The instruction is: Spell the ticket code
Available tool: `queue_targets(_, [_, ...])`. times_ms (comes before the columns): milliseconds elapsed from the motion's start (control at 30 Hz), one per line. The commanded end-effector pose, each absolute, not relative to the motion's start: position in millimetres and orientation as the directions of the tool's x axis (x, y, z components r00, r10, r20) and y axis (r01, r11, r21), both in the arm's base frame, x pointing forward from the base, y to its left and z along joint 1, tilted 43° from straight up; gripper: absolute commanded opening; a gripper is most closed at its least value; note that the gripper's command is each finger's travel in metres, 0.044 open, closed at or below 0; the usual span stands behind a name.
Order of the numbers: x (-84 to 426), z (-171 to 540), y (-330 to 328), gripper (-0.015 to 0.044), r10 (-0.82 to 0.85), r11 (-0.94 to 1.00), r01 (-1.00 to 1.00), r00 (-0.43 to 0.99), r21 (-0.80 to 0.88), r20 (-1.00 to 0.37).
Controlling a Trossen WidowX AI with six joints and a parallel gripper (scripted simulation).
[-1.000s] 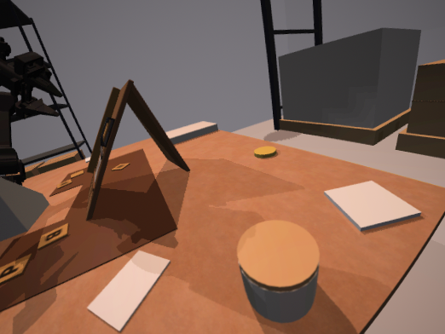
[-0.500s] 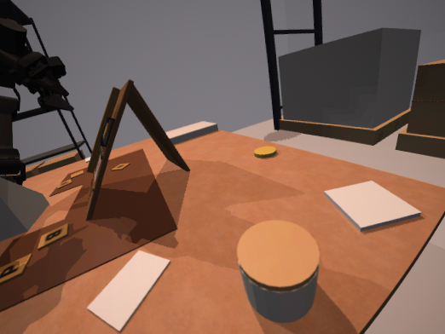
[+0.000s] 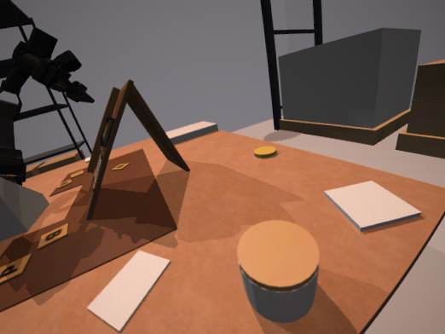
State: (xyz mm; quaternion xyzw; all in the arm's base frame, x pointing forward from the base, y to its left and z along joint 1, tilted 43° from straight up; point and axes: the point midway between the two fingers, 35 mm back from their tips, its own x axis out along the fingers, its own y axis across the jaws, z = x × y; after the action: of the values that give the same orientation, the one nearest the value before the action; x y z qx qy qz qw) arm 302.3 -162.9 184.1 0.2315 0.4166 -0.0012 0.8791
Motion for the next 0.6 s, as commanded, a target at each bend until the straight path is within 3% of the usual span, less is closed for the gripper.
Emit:
queue_targets(0, [315, 204, -148, 0.0340, 0.187, 0.868, 0.226, 0.678, 0.443, -0.711])
queue_targets(567, [353, 252, -72, 0.0340, 0.270, 0.725, 0.284, 0.720, 0.627, -0.639])
